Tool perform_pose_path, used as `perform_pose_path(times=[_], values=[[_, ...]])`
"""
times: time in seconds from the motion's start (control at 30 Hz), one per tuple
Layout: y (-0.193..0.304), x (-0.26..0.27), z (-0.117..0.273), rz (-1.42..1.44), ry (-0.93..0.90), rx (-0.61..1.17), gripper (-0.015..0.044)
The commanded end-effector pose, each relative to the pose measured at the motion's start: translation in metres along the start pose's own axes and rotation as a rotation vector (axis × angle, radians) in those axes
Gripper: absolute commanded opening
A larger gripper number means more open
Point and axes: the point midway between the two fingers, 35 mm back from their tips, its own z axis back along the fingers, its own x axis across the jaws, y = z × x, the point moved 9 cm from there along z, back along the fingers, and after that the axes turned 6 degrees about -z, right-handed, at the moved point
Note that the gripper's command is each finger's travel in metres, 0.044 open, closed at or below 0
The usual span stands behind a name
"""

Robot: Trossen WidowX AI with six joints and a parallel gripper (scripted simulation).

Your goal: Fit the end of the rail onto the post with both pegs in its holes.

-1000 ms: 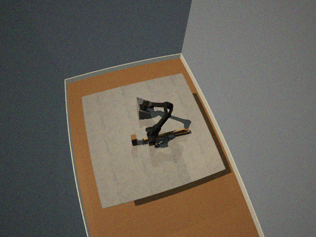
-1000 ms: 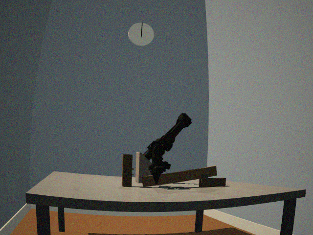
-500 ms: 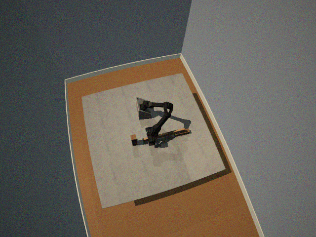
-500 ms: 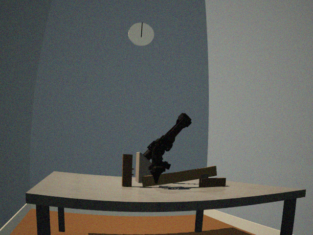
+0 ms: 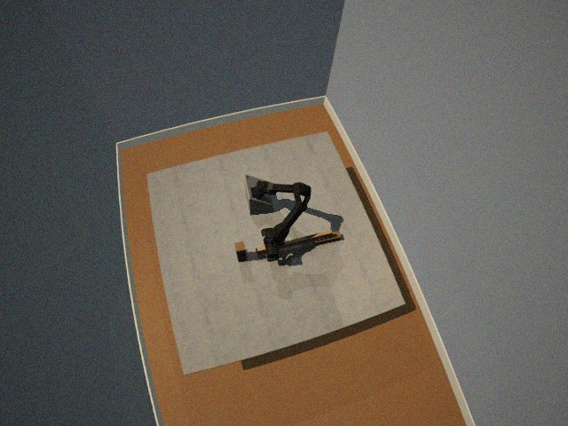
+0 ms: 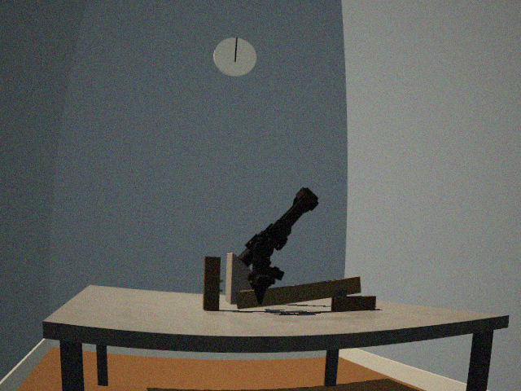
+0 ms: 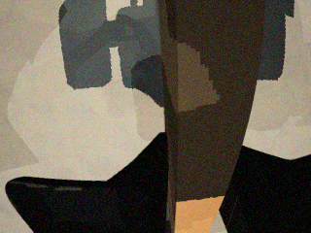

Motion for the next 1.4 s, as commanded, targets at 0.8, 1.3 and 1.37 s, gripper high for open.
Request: perform_pose_path(times=[0.8, 1.3, 1.37], values=[[-0.001, -0.005, 0.018, 0.007, 0.013, -0.004, 0.0000], [-0.001, -0.005, 0.025, 0.007, 0.013, -0.003, 0.0000], [-0.001, -0.005, 0.026, 0.007, 0.013, -0.003, 0.0000]])
